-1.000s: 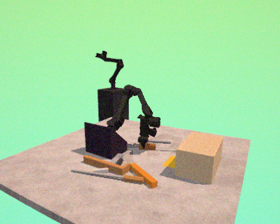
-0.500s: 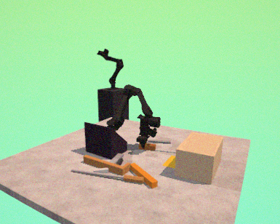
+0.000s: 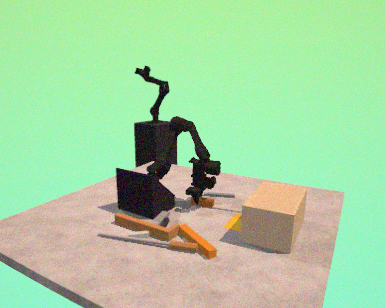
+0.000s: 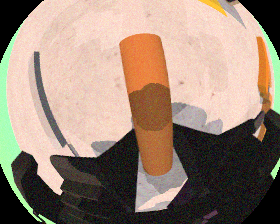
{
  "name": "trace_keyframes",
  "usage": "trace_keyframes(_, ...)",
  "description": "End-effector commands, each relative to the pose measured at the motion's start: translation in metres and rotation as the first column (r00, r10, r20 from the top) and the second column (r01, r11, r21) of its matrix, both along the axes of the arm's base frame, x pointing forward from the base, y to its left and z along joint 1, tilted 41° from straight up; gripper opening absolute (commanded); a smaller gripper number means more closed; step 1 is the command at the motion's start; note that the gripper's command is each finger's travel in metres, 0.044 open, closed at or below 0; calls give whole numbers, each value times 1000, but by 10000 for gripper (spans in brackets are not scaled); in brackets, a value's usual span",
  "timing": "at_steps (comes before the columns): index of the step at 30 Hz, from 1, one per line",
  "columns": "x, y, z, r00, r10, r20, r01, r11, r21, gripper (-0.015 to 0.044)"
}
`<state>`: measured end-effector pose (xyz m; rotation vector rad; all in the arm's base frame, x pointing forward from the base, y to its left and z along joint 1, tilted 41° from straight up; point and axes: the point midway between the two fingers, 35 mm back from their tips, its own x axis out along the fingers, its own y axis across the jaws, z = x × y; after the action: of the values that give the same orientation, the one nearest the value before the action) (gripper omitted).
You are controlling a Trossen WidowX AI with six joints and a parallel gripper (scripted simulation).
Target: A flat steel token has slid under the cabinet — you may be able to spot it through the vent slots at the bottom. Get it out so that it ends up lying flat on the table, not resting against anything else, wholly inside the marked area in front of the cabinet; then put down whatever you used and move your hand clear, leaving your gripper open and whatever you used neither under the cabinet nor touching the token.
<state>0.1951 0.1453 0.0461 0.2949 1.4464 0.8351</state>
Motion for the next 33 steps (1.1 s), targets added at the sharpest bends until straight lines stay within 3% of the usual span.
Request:
trace_keyframes(1,0,0,1,999,-29,-20,29,1000,-3,0)
trace_keyframes(16,0,0,1,990,-111,-91,110,994,-18,0)
trace_keyframes(24,0,0,0,992,-95,-81,94,995,-15,200)
trace_keyframes(28,0,0,0,992,-98,-84,97,995,-16,200)
trace_keyframes(31,0,0,0,992,-100,-82,100,995,-15,270)
trace_keyframes(33,0,0,0,992,-100,-82,100,995,-15,270)
